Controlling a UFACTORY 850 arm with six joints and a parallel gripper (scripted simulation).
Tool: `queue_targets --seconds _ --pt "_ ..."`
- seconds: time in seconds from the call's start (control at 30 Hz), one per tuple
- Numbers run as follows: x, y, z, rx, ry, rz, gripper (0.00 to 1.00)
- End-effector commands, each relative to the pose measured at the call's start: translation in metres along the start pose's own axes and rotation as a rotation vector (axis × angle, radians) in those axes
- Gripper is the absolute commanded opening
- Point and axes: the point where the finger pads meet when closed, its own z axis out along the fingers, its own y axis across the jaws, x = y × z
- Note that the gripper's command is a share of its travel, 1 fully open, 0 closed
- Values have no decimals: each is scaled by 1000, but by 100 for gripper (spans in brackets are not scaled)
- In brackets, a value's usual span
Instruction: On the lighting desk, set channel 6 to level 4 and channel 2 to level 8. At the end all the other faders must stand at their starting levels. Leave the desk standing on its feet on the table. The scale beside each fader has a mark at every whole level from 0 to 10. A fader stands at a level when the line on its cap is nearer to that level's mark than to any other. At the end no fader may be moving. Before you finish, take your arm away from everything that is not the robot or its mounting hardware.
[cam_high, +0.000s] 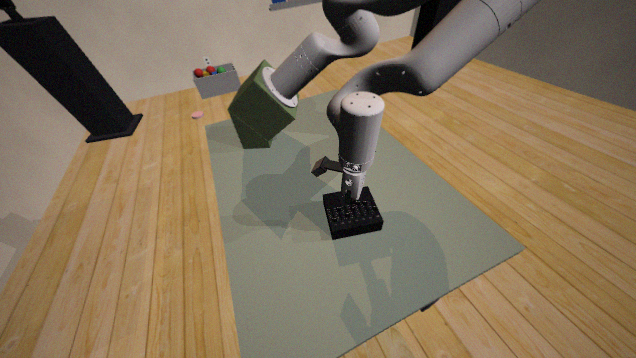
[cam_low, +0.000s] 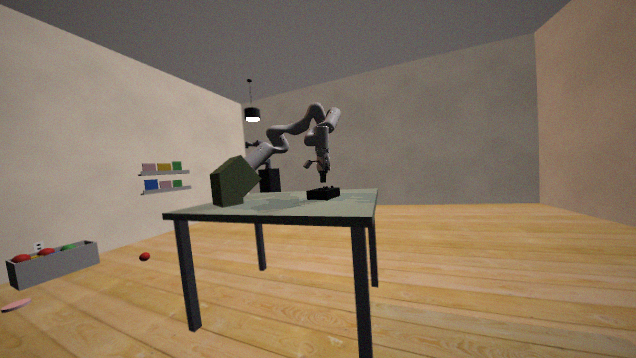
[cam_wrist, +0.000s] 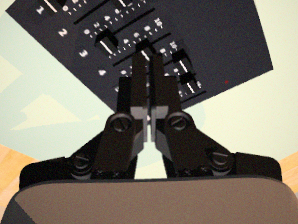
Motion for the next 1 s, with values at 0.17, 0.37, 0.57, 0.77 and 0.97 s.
queue_targets --seconds 0.17,0.37,0.57,0.77,0.97 --pt "-12 25 1 13 -1 -516 0" --pt "-15 35 1 7 8 -706 0" --pt "-19 46 2 -2 21 -1055 0" --pt "-22 54 2 -9 29 -1338 0" --pt "-23 57 2 -8 31 -1614 0"
